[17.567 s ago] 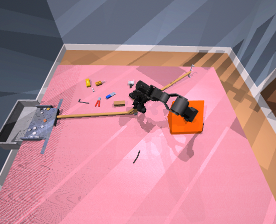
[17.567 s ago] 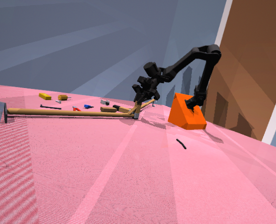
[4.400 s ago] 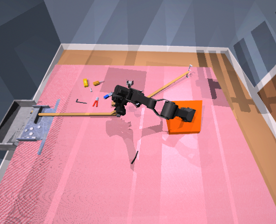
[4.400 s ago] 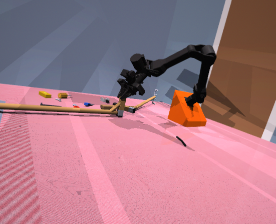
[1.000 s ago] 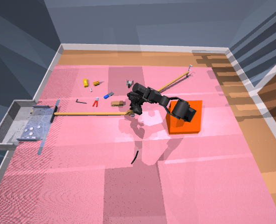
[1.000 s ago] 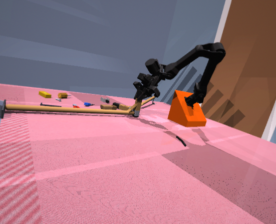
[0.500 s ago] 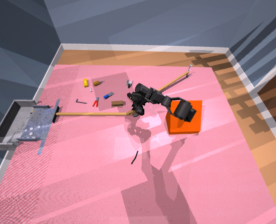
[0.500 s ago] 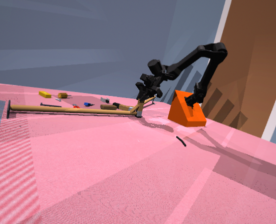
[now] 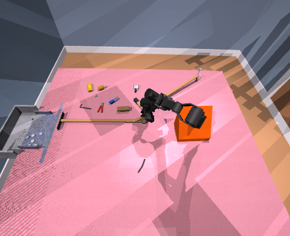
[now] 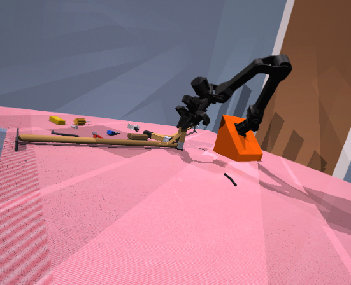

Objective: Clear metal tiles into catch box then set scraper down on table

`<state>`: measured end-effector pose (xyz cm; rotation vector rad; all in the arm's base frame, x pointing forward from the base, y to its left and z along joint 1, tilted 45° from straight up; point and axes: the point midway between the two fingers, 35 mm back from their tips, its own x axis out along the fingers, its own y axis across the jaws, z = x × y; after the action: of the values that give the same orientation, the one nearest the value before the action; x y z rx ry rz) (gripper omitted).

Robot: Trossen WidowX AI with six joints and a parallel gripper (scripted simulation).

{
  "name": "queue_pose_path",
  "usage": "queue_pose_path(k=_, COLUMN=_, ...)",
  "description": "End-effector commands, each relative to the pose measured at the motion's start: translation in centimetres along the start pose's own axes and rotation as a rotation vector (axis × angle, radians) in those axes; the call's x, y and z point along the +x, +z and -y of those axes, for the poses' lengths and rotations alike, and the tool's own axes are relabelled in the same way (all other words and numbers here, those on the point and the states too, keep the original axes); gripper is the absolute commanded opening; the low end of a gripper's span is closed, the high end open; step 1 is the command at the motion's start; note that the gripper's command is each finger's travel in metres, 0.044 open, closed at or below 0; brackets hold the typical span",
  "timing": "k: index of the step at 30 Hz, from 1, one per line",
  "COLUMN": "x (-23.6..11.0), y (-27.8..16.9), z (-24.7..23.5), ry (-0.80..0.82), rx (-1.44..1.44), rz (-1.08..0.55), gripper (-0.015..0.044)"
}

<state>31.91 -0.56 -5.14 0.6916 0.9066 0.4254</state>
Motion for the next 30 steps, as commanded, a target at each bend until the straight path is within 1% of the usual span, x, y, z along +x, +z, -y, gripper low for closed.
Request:
queue_pose_path(k=1, x=-0.4, y=-0.1, z=-0.3, ry=0.005, rx=-0.009, rz=0.011, gripper=0.0)
queue_pose_path(k=13, x=-0.1, y=-0.1, z=0.0, ry=0.0, rx=0.0, rz=0.0, gripper=0.0315)
queue_pose_path(k=18, x=-0.9, y=0.0, z=0.1, ry=-0.006, rx=0.0, rz=-0.002, gripper=0.044)
queue_pose_path(k=30, x=-4.0, y=0.0, z=0.2, ry=-0.011, rx=0.001, rz=-0.006, gripper=0.044)
